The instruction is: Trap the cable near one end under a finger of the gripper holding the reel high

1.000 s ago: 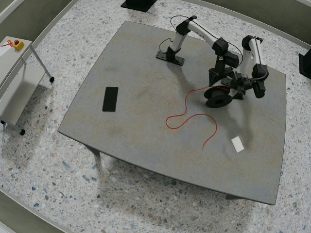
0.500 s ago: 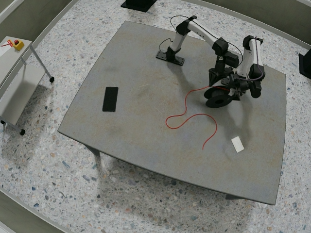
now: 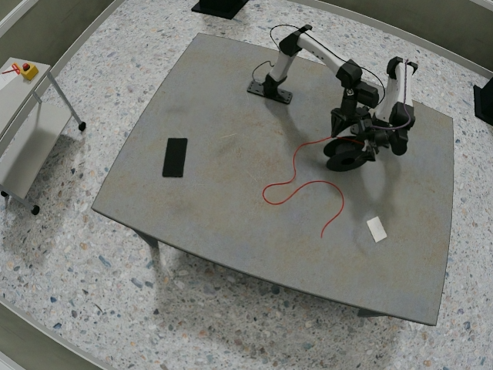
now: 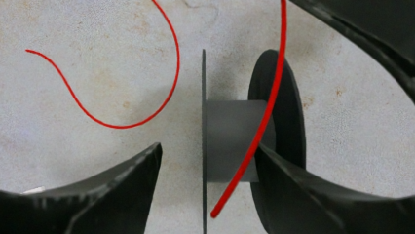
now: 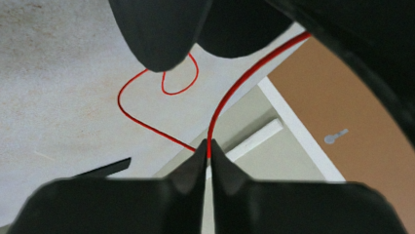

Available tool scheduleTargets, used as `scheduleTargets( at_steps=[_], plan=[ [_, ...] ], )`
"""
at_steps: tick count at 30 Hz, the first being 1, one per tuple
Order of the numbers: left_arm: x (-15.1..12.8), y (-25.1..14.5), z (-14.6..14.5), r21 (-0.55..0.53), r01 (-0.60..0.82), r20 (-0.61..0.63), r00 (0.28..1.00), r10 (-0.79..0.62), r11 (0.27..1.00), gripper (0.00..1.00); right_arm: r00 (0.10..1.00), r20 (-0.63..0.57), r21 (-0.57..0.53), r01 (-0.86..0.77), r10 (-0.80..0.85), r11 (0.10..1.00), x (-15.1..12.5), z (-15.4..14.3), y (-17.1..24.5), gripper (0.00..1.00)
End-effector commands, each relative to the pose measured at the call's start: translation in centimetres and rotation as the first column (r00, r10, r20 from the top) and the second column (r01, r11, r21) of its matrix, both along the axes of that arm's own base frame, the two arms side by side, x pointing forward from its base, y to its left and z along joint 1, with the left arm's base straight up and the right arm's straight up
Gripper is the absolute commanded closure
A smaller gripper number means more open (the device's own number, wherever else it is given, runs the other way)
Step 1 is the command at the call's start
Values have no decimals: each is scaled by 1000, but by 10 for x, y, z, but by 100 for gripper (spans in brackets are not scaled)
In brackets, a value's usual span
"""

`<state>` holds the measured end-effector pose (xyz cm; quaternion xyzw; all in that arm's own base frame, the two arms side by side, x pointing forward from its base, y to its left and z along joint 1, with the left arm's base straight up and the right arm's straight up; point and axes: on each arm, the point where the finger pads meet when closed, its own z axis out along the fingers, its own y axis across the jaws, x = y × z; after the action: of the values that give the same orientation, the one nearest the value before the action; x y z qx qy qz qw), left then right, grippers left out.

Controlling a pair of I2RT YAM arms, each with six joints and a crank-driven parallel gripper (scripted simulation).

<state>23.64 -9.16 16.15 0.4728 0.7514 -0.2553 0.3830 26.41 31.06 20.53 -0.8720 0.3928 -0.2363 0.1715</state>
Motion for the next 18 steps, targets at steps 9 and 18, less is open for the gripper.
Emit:
scheduleTargets(
  at_steps=[9,18],
  plan=[
    [10,-2,4,8,-26,41,999,26,1000,25,999,37,86,6,-9,996,4,8,6,100],
    [8,-3,3,7,-26,32,999,25,1000,25,1000,25,61,1,-3,998,0,-25,-1,100]
  ],
)
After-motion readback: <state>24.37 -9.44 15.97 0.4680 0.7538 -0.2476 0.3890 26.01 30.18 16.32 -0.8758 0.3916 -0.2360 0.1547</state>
